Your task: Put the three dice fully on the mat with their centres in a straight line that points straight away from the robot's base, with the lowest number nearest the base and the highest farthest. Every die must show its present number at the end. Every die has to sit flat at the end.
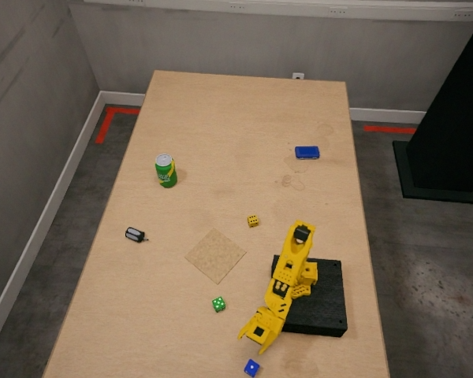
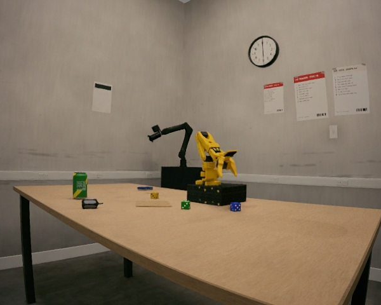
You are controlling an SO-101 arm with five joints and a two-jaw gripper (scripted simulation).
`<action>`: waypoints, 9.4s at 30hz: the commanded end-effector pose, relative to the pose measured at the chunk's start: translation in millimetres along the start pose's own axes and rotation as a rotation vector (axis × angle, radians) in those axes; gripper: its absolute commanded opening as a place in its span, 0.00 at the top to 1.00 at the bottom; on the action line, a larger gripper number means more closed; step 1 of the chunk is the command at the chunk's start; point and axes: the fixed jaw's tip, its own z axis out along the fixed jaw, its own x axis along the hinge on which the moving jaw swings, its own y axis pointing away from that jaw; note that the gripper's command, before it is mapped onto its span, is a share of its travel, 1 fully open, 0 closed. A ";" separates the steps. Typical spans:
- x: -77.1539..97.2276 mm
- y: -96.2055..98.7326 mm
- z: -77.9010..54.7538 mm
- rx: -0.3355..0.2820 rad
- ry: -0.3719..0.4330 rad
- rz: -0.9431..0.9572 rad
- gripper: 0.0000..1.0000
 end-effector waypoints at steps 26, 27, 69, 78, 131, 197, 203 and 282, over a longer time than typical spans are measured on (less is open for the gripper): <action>-24.4 -151.5 -25.3 0.522 0.061 0.415 0.65; -23.6 -161.4 -30.2 0.555 0.065 0.445 0.65; 137.0 -271.8 -331.9 1.479 0.054 1.621 0.65; 148.1 -261.5 -347.6 1.516 0.042 1.691 0.65; 240.7 -237.5 -264.0 1.133 0.356 2.089 0.65; 277.5 -241.8 -238.2 1.133 0.356 2.089 0.65; 278.0 -241.0 -238.9 1.132 0.356 2.089 0.67; 248.5 -231.6 -268.6 1.132 0.356 2.089 1.00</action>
